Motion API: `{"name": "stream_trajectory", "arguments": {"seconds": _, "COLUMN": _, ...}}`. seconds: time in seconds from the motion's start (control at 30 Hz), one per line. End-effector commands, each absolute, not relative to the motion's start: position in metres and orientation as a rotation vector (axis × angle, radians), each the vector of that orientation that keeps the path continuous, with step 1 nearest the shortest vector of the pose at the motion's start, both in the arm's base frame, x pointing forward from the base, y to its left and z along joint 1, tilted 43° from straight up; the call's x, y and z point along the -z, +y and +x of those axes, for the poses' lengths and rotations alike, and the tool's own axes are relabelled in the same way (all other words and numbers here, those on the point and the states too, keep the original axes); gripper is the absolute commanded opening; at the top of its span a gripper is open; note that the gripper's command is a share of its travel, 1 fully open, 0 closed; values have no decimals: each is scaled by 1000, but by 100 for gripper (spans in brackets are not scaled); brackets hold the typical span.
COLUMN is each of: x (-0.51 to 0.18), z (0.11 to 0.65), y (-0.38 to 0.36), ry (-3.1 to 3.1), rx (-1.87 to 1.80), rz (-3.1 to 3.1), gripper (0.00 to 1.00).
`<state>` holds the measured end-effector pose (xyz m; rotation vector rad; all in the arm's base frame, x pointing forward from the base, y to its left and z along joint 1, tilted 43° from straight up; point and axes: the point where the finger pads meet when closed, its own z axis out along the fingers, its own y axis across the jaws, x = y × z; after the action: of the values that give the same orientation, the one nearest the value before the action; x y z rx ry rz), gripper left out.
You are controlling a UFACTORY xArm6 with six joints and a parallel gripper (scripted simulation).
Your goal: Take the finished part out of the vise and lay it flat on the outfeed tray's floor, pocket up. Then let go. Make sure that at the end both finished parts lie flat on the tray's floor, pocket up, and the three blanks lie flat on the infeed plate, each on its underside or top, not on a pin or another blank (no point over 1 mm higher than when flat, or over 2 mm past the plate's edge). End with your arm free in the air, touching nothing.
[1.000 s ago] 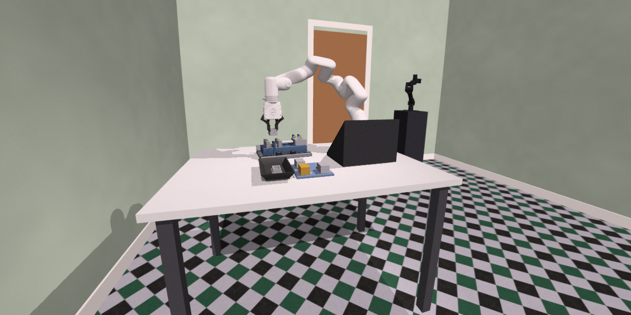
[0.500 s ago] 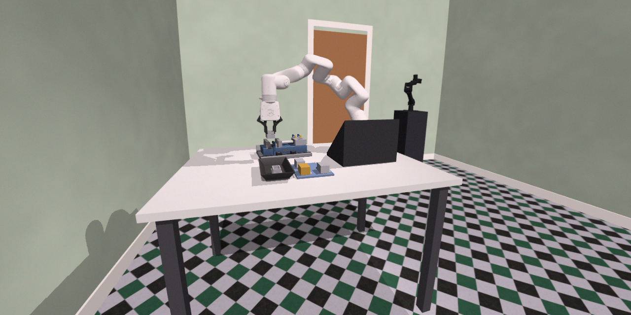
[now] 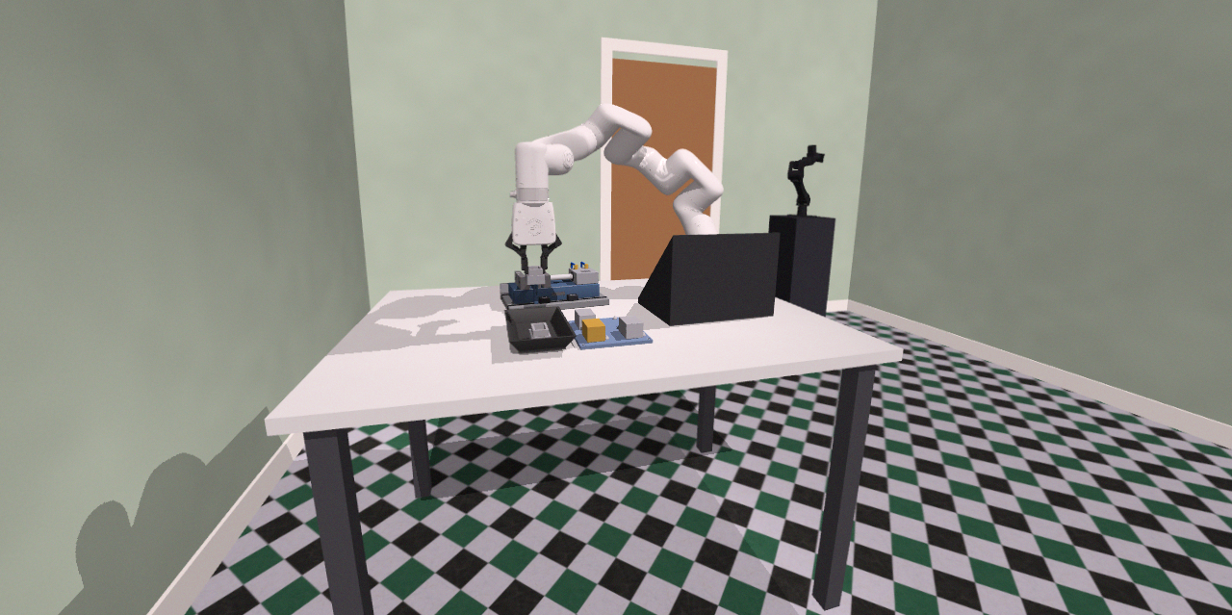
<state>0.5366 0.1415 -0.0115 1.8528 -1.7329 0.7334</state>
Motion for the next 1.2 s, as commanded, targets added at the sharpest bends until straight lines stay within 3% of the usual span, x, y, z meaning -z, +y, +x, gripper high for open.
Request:
{"name": "stream_trajectory", "arguments": {"seconds": 0.0, "x": 16, "z": 539, "y": 151, "ry": -1744, "rx": -740, "rz": 1847, "gripper": 0}}
{"name": "stream_trajectory", "arguments": {"seconds": 1.17, "x": 21, "z": 540, "y": 146, "ry": -1744, "rx": -741, "rz": 1847, "gripper": 0}}
